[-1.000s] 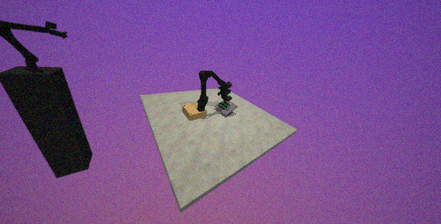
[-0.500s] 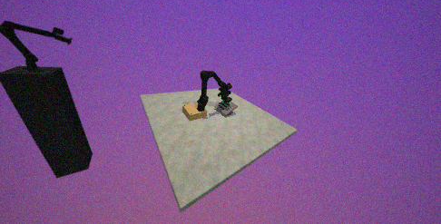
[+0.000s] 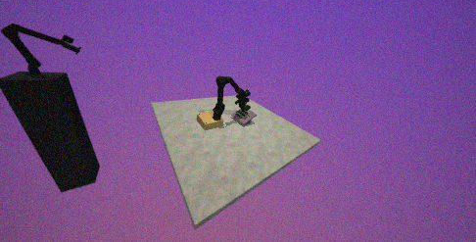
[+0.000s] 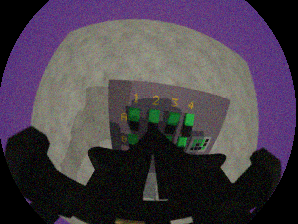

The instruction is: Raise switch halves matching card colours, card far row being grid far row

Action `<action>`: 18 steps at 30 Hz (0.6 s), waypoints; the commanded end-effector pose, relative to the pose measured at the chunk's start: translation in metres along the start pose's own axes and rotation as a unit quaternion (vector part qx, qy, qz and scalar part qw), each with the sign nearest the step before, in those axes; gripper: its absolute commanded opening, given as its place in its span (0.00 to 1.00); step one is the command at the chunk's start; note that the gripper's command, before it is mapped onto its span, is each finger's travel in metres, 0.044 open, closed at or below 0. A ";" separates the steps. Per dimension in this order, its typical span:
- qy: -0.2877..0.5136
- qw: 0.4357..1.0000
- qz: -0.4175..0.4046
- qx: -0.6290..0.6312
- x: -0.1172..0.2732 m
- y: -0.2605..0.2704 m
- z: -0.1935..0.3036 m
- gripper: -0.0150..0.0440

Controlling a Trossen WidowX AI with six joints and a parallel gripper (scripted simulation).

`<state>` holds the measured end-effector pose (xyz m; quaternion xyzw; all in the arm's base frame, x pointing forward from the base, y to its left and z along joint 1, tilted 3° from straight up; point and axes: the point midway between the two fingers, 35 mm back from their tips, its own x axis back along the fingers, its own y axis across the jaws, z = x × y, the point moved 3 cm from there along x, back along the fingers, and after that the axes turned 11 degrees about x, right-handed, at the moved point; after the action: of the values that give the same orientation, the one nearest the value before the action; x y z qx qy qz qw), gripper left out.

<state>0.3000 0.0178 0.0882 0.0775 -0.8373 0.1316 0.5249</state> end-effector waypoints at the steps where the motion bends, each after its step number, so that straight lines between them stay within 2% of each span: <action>1: -0.002 1.000 -0.002 0.002 0.000 0.000 0.000 0.25; 18: -0.002 1.000 -0.002 0.002 -0.002 0.000 0.000 0.25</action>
<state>0.3008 0.0177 0.0865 0.0776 -0.8373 0.1316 0.5250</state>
